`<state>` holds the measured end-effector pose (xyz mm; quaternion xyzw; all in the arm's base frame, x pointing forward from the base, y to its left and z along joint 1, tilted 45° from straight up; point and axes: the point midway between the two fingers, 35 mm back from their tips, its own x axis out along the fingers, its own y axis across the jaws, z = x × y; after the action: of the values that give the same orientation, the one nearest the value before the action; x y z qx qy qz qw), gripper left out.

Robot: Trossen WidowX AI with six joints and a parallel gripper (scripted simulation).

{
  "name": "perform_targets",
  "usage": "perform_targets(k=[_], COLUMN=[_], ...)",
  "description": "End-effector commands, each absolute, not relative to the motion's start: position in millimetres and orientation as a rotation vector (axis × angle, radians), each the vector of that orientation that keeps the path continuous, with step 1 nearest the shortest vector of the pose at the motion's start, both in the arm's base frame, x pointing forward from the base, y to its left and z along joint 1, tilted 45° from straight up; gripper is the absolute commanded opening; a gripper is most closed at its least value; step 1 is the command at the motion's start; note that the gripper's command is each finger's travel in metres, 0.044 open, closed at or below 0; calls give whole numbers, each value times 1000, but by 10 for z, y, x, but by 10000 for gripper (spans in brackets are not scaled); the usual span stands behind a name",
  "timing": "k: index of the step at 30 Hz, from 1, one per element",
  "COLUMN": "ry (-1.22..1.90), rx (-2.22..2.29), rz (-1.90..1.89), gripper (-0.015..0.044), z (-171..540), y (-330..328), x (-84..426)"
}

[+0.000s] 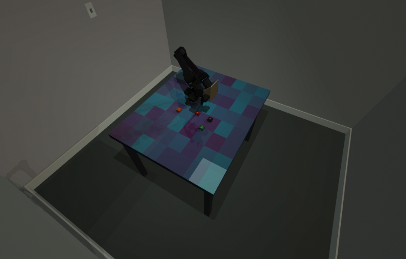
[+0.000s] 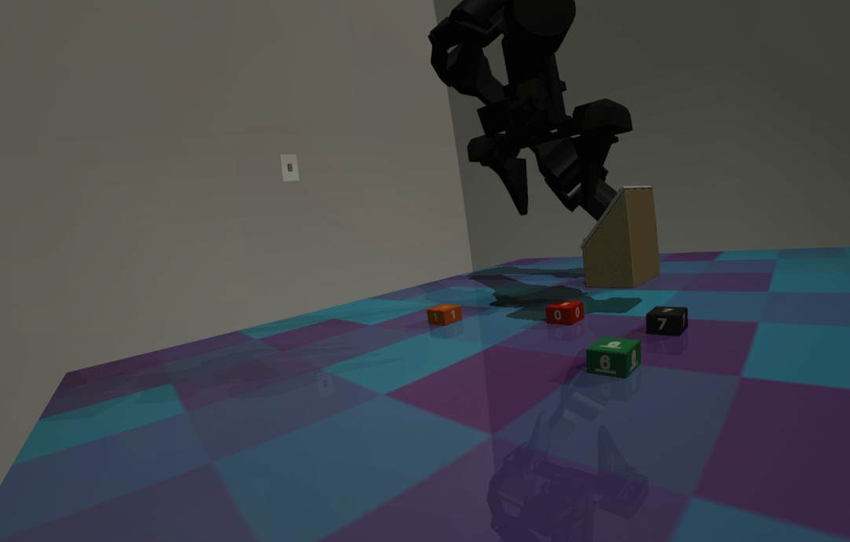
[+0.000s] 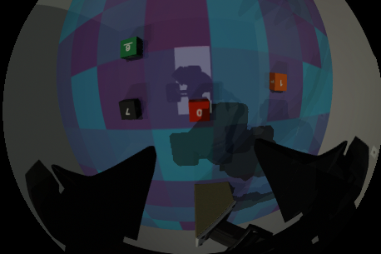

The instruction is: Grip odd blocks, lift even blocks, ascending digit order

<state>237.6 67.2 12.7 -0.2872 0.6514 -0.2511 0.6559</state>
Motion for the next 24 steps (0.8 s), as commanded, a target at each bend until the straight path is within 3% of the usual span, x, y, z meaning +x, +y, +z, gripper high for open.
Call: perform_targets(k=[1,6,24], ry=[1470,1468,1468], rx=[-652,-655,-655], rz=[-566,-570,-571], gripper=[400,400,400], z=[68,-404,-541], y=[567,77,-61], x=[2361,2372,2380])
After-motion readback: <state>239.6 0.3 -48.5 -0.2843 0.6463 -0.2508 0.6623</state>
